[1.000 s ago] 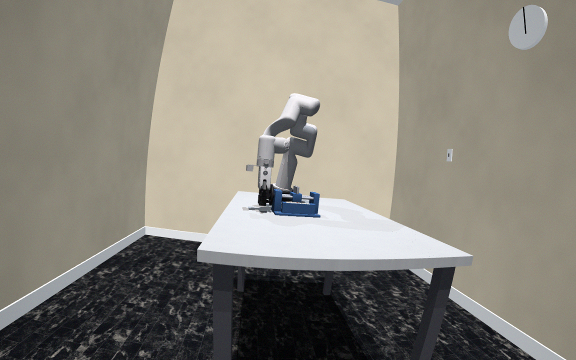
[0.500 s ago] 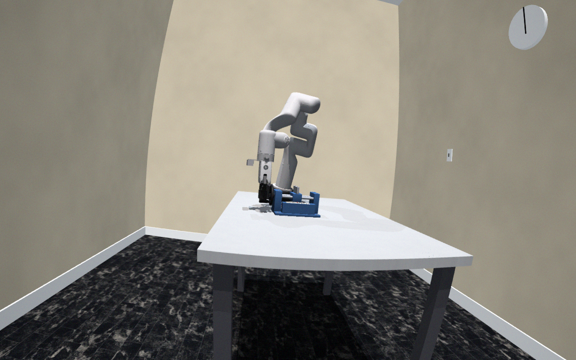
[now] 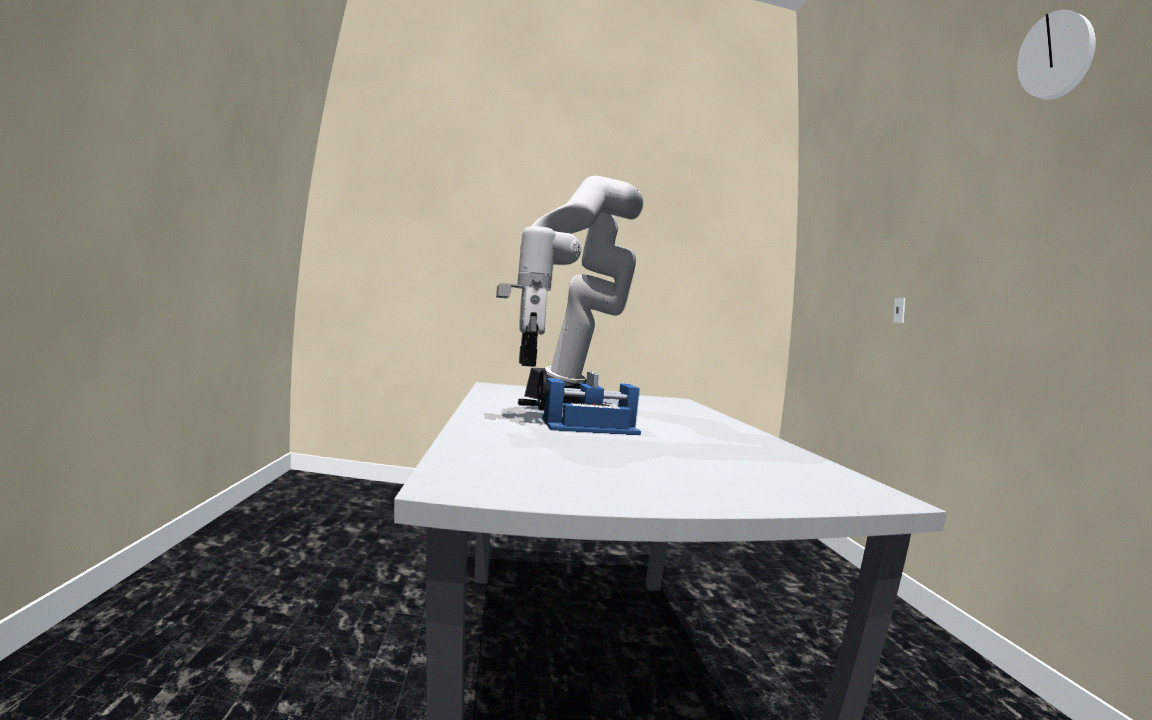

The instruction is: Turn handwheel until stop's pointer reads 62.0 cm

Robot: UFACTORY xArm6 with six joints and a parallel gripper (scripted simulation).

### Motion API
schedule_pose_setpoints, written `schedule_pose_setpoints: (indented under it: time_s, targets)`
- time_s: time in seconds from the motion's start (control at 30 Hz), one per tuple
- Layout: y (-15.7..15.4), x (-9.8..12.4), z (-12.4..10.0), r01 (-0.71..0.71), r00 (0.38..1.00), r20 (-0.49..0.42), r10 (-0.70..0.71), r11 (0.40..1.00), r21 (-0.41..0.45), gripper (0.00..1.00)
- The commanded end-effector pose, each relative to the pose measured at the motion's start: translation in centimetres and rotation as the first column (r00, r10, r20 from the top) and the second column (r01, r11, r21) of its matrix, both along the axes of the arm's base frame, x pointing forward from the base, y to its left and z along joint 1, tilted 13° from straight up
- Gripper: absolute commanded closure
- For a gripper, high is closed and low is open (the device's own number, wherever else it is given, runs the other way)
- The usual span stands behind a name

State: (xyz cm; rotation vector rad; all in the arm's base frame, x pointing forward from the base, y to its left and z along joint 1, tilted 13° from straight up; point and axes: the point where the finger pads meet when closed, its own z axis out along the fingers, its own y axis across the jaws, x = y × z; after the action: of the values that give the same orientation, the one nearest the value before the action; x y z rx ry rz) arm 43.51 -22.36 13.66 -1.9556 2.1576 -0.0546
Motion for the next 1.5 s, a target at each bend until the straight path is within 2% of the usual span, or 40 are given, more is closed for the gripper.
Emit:
schedule_pose_setpoints:
  time_s: [0.0, 0.23, 0.43, 0.67, 0.77, 0.87, 0.9, 0.97, 1.0, 1.07, 1.17, 1.3, 1.33, 1.47]
  targets:
    - [-0.1, 0.1, 0.3, 0.0, 1.0, 0.005, 0.0, 1.0, -0.003, 0.43]
    - [-0.1, 0.1, 0.5, 0.0, 1.0, 0.005, 0.0, 1.0, -0.003, 0.43]
    - [-0.4, -0.3, 2.4, 0.0, 1.0, 0.005, 0.0, 1.0, -0.003, 0.43]
    - [0.3, -0.2, 2.6, 0.0, 1.0, 0.005, 0.0, 1.0, -0.003, 0.43]
    - [2.5, 0.1, 2.9, 0.0, 1.0, 0.005, 0.0, 1.0, -0.003, 0.43]
    - [6.2, 0.5, 3.5, 0.0, 1.0, 0.005, 0.0, 1.0, -0.003, 0.43]
    - [6.2, 0.5, 3.5, 0.0, 1.0, 0.005, 0.0, 1.0, -0.003, 0.43]
    - [9.0, 0.9, 3.9, 0.0, 1.0, 0.005, 0.0, 1.0, -0.003, 0.43]
    - [9.0, 0.9, 3.9, 0.0, 1.0, 0.005, 0.0, 1.0, -0.003, 0.43]
    - [12.0, 1.3, 4.3, 0.0, 1.0, 0.005, 0.0, 1.0, -0.003, 0.43]
    - [12.0, 1.3, 4.3, 0.0, 1.0, 0.005, 0.0, 1.0, -0.003, 0.43]
    - [17.1, 1.9, 5.1, 0.0, 1.0, 0.005, 0.0, 1.0, -0.003, 0.43]
    - [17.1, 1.9, 5.1, 0.0, 1.0, 0.005, 0.0, 1.0, -0.003, 0.43]
    - [20.3, 2.3, 5.6, 0.0, 1.0, 0.005, 0.0, 1.0, -0.003, 0.43]
